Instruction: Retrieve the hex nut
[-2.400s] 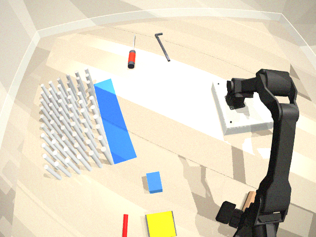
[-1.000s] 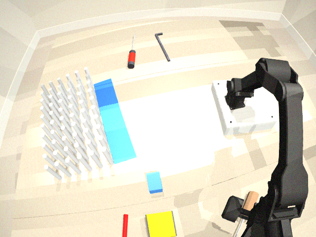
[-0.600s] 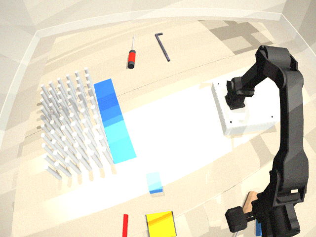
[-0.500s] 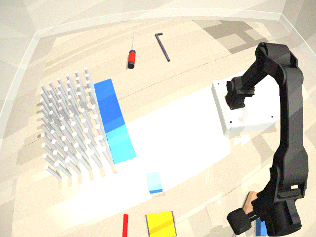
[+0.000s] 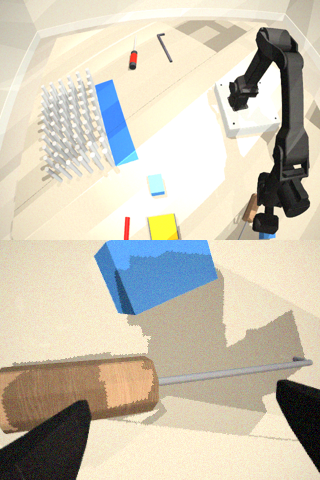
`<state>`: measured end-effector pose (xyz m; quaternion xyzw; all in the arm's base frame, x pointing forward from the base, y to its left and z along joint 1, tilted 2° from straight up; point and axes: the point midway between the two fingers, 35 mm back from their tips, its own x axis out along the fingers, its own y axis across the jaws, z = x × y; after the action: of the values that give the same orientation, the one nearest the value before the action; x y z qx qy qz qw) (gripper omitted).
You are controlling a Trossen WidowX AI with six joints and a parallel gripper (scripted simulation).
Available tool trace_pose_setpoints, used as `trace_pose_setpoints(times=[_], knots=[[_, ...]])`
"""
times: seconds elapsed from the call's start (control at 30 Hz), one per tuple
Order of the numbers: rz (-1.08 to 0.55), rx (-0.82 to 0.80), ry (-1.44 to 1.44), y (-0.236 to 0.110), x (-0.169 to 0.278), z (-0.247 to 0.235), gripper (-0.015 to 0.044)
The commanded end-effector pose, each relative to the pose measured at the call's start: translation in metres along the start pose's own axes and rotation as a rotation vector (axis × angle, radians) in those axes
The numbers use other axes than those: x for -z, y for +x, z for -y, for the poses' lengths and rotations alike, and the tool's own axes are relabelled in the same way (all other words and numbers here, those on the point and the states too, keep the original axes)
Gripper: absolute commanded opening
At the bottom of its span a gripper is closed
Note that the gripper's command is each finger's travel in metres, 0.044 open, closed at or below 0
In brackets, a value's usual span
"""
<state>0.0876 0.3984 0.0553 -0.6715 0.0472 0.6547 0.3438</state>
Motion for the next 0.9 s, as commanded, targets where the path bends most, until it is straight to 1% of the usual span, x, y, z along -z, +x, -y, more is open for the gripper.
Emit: trace_pose_setpoints(times=[0.0, 0.23, 0.3, 0.87], knots=[[-0.042, 0.166, -0.868, -0.018, 0.002, -0.026, 0.044], [-0.096, 0.215, -1.262, -0.022, 0.003, -0.038, 0.044], [-0.107, 0.221, -1.333, -0.023, 0.004, -0.04, 0.044], [-0.109, 0.221, -1.342, -0.023, 0.004, -0.04, 0.044]])
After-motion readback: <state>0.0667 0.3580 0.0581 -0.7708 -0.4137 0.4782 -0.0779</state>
